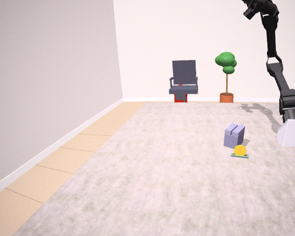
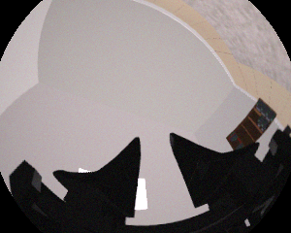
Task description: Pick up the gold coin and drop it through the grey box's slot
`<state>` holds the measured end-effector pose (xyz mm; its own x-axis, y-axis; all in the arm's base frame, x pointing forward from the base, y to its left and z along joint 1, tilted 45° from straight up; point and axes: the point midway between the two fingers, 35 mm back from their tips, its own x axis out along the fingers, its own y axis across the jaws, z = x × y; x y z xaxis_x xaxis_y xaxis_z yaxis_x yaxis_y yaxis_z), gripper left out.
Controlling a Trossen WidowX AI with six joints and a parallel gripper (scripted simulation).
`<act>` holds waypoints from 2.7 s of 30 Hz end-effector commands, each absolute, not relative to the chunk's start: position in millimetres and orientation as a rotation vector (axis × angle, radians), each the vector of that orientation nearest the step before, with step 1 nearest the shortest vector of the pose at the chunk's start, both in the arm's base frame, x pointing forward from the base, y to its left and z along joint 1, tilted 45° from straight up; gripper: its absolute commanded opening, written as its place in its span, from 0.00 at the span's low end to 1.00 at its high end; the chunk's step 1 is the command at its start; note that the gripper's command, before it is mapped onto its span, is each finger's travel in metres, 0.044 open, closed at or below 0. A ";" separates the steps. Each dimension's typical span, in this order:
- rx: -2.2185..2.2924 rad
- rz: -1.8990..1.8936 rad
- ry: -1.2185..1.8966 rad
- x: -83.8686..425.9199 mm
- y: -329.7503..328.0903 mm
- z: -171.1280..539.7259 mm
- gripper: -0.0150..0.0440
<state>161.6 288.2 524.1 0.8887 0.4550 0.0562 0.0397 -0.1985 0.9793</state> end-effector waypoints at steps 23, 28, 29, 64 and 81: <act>0.266 -0.269 0.808 286.6 307.0 121.3 0.53; -0.021 -0.408 0.971 284.1 259.9 51.5 0.53; -0.076 -0.435 1.007 281.9 249.4 39.3 0.53; -0.511 -0.664 1.349 253.8 118.2 -75.2 0.53; -0.512 -0.664 1.349 257.3 99.1 -94.6 0.53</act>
